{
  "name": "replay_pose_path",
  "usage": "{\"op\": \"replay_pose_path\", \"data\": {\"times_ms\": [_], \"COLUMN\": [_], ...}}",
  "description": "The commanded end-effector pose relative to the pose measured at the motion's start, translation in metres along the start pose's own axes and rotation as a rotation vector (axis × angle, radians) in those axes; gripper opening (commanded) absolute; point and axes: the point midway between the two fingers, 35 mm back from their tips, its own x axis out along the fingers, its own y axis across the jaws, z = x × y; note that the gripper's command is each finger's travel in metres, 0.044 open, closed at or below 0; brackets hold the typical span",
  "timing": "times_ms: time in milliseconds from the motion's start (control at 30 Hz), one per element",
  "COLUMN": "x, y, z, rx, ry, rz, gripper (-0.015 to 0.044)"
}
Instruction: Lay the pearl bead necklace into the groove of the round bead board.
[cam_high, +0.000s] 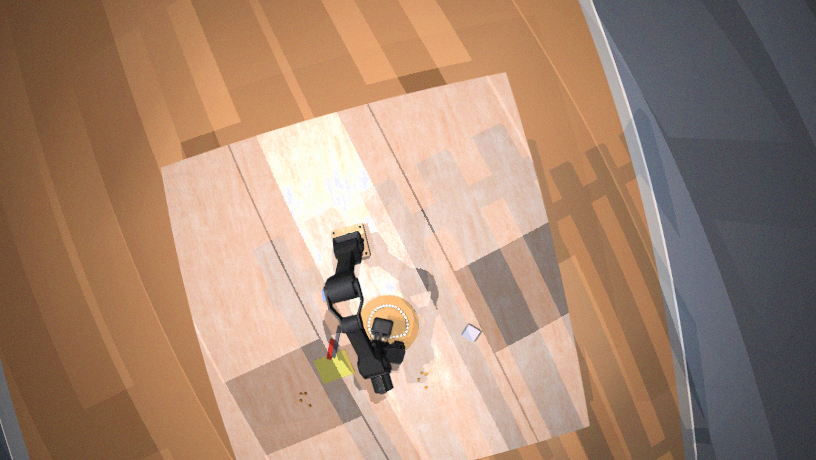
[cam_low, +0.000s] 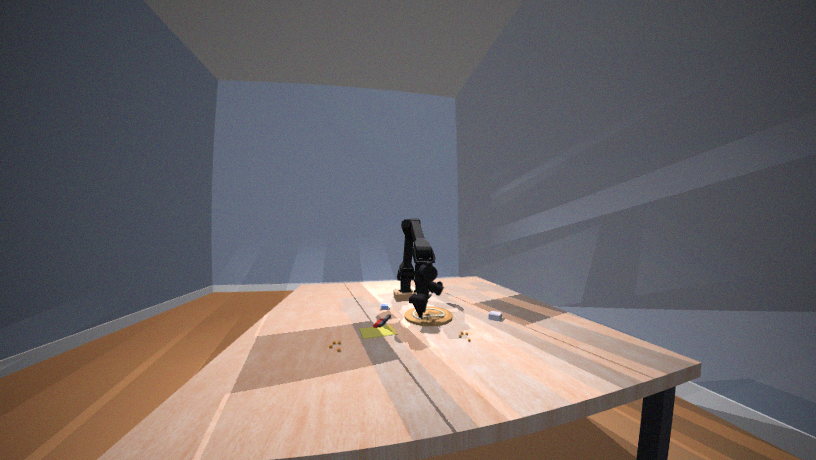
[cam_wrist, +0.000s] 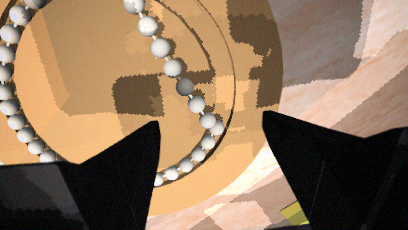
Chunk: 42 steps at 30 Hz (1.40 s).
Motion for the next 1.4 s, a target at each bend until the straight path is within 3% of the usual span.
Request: {"op": "replay_pose_path", "data": {"times_ms": [0, 67, 333, 967, 1367], "x": [-0.006, -0.008, -0.016, -0.028, -0.029], "y": [0.005, 0.008, 0.019, 0.038, 0.038], "z": [0.015, 0.021, 0.043, 0.073, 0.074], "rx": [0.43, 0.607, 1.294, 2.299, 2.324], "ry": [-0.003, -0.003, -0.004, 0.0, 0.001], "rz": [0.002, 0.002, 0.006, 0.012, 0.012], "gripper": [0.0151, 0.012, 0.012, 0.012, 0.012]}}
